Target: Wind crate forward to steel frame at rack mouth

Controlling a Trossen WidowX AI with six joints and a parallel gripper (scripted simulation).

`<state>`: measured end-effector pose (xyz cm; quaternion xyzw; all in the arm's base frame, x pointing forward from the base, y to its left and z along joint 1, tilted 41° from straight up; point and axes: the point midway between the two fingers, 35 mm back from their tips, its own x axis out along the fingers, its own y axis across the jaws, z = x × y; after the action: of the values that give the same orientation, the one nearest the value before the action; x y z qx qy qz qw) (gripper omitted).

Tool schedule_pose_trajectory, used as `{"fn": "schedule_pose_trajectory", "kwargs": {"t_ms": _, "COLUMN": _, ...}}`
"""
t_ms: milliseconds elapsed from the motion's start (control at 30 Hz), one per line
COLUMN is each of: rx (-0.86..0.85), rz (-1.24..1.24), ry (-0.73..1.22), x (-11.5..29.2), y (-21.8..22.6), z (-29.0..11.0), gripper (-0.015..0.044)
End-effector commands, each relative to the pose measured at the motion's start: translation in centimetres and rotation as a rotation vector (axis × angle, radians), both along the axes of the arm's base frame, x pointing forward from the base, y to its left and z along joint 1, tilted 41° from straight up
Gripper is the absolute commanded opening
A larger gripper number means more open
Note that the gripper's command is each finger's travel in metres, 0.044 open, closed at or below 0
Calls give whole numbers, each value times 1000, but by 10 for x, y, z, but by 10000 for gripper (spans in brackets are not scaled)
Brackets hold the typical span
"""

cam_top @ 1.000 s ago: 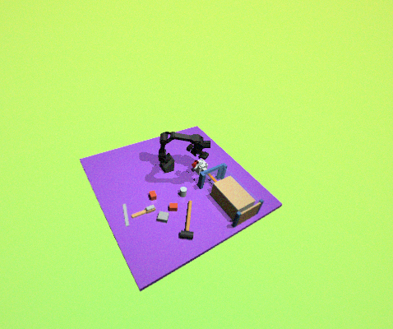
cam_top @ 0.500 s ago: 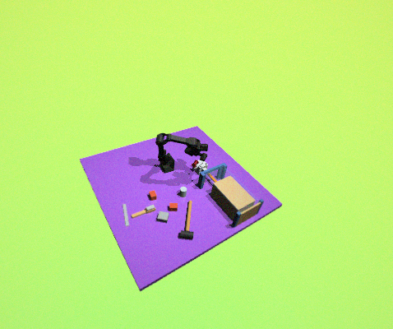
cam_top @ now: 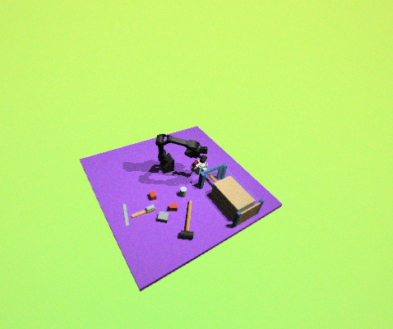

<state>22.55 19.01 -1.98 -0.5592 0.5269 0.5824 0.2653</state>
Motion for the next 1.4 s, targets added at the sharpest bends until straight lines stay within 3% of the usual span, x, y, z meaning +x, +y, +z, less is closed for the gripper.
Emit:
{"fn": "schedule_pose_trajectory", "kwargs": {"t_ms": 0, "rx": -6, "rz": 6, "ry": 3, "x": -1, "y": -7, "z": -7, "gripper": 440}}
{"fn": "schedule_pose_trajectory", "kwargs": {"t_ms": 933, "rx": -8, "rz": 6, "ry": 3, "x": -6, "y": -34, "z": -36, "gripper": 440}}
{"fn": "schedule_pose_trajectory", "kwargs": {"t_ms": 1367, "rx": -4, "rz": -1, "ry": 1, "x": -4, "y": -31, "z": -34, "gripper": 99}}
